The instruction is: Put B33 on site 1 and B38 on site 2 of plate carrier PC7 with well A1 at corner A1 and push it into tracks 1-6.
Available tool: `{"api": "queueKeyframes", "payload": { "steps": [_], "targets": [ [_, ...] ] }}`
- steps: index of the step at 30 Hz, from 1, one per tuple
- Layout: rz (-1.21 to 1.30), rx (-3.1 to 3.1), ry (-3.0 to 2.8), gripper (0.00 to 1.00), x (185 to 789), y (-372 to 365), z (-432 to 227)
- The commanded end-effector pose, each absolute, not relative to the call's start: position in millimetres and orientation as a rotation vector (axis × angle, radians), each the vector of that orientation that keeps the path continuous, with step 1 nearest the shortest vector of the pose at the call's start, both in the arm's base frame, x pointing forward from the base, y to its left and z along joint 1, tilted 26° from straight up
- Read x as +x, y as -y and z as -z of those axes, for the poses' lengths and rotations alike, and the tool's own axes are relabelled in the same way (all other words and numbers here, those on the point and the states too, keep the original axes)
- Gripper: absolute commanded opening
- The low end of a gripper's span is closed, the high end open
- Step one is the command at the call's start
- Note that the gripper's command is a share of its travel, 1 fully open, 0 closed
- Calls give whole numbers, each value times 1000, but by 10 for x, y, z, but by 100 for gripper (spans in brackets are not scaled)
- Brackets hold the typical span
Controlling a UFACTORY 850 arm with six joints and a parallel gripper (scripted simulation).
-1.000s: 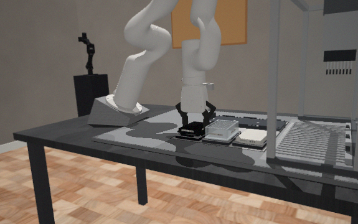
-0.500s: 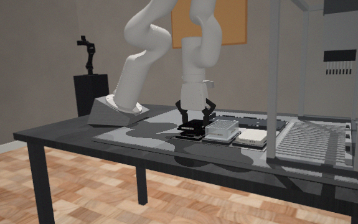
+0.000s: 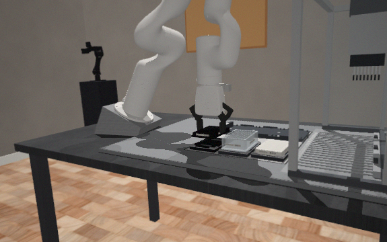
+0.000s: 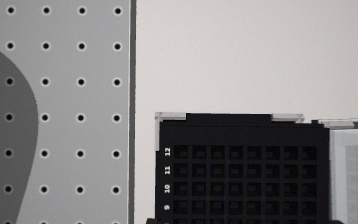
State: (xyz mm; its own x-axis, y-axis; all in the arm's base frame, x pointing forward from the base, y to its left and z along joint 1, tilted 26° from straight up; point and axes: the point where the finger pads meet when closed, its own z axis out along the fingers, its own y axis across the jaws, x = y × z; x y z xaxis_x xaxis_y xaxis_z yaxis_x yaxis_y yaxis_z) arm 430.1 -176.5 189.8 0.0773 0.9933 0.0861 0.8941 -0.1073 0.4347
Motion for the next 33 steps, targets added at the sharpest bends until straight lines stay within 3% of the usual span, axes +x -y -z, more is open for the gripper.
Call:
{"api": "queueKeyframes", "payload": {
  "steps": [1, 33],
  "targets": [
    [-529, 2091, -1896, 0, 4290, 1769, -1934],
    [-529, 2091, -1896, 0, 4071, 1792, -2383]
  ]
}}
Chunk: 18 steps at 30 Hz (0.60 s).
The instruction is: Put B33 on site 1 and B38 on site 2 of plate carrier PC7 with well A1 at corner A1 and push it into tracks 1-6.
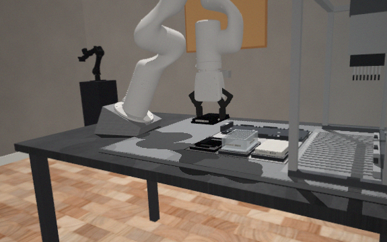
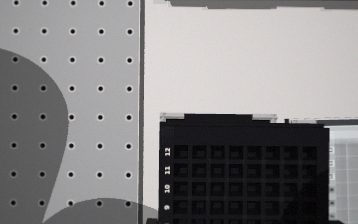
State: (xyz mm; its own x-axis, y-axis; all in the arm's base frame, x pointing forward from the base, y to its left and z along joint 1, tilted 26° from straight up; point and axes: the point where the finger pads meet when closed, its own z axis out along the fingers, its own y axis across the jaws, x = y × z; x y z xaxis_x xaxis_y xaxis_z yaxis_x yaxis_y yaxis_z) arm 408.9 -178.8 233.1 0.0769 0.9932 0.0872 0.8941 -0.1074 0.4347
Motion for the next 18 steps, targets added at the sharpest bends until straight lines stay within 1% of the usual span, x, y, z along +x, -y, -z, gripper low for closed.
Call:
{"api": "queueKeyframes", "payload": {
  "steps": [1, 18],
  "targets": [
    [-529, 2091, -1896, 0, 4071, 1792, -2383],
    [-529, 2091, -1896, 0, 3961, 1803, -2608]
  ]
}}
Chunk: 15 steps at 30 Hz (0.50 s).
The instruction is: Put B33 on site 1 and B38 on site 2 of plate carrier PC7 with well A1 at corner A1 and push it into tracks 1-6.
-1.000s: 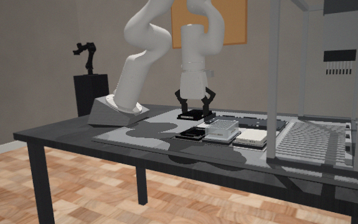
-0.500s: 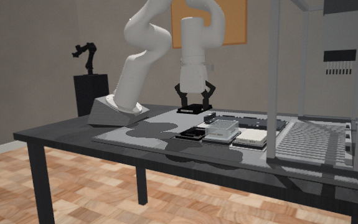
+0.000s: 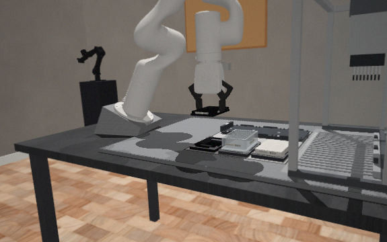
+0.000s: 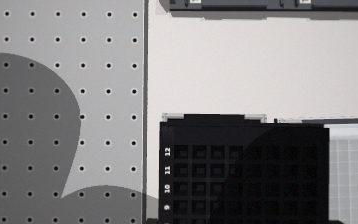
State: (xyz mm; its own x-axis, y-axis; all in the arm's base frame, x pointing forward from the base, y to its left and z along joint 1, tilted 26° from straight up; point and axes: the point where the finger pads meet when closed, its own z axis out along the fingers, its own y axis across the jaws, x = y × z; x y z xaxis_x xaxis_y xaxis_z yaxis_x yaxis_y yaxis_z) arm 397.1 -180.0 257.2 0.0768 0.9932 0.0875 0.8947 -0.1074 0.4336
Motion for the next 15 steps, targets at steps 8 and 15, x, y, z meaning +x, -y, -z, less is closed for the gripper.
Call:
{"api": "queueKeyframes", "payload": {
  "steps": [8, 15],
  "targets": [
    [-529, 2091, -1896, 0, 3956, 1804, -2618],
    [-526, 2078, -1907, 0, 4099, 1552, -2699]
  ]
}}
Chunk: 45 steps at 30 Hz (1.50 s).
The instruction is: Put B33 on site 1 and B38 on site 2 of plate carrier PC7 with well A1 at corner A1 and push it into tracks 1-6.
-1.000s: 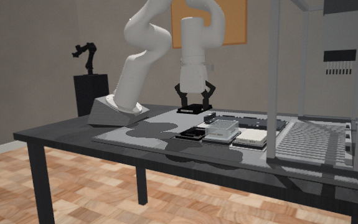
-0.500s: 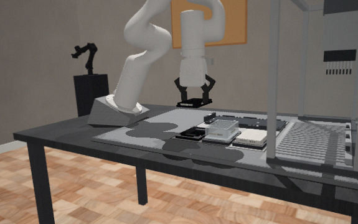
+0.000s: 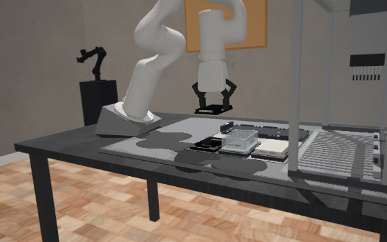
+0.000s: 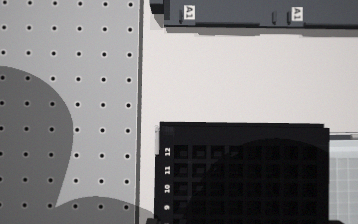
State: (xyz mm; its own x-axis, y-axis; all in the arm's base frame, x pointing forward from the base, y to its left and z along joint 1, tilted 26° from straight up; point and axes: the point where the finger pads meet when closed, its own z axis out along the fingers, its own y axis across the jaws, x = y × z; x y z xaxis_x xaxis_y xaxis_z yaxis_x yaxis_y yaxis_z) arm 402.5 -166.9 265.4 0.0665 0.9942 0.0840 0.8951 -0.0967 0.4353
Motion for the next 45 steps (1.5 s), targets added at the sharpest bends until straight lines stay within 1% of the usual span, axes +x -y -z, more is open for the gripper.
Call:
{"api": "queueKeyframes", "payload": {
  "steps": [1, 45],
  "targets": [
    [-526, 2078, -1907, 0, 4123, 1510, -2713],
    [-527, 2078, -1907, 0, 5026, -83, -3228]
  ]
}}
